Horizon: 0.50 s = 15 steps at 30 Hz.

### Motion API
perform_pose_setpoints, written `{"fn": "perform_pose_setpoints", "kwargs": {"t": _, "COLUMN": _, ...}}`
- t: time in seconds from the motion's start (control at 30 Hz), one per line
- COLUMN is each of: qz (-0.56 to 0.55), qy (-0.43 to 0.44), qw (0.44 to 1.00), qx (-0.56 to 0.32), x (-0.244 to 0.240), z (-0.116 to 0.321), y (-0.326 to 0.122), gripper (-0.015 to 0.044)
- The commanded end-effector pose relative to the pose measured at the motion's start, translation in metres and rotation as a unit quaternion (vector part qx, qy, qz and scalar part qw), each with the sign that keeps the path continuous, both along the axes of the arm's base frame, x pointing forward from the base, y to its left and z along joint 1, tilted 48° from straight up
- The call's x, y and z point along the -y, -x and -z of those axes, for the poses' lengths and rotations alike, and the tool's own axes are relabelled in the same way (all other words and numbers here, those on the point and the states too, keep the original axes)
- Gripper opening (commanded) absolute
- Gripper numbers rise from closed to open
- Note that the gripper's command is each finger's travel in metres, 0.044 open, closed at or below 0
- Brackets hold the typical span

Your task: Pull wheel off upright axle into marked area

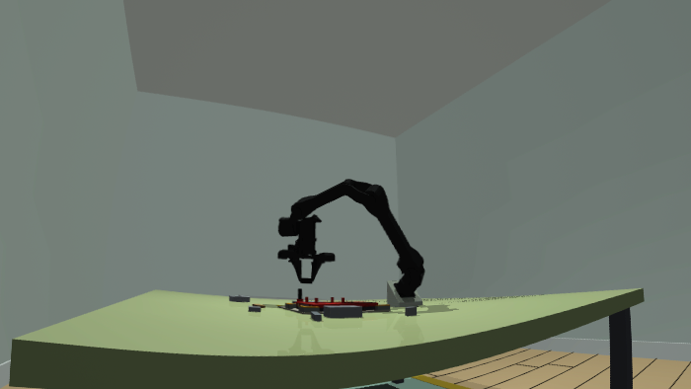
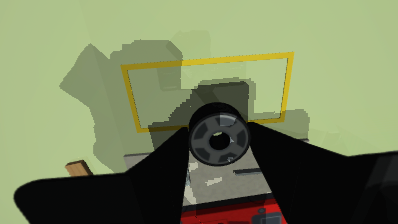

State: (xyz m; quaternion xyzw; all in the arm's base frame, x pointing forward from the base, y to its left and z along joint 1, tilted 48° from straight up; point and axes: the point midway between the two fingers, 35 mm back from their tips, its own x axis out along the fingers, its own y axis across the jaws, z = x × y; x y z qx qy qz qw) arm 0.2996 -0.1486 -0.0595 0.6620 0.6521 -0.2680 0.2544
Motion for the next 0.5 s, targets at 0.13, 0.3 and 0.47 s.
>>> {"fn": "perform_pose_setpoints", "kwargs": {"t": 0.13, "qz": 0.003, "qy": -0.002, "qw": 1.0, "qx": -0.001, "x": -0.029, "z": 0.028, "y": -0.002, "gripper": 0.0}}
{"fn": "perform_pose_setpoints", "kwargs": {"t": 0.3, "qz": 0.003, "qy": -0.003, "qw": 1.0, "qx": -0.001, "x": -0.049, "z": 0.046, "y": -0.001, "gripper": 0.0}}
{"fn": "perform_pose_setpoints", "kwargs": {"t": 0.47, "qz": 0.002, "qy": -0.004, "qw": 1.0, "qx": -0.001, "x": -0.06, "z": 0.054, "y": 0.0, "gripper": 0.0}}
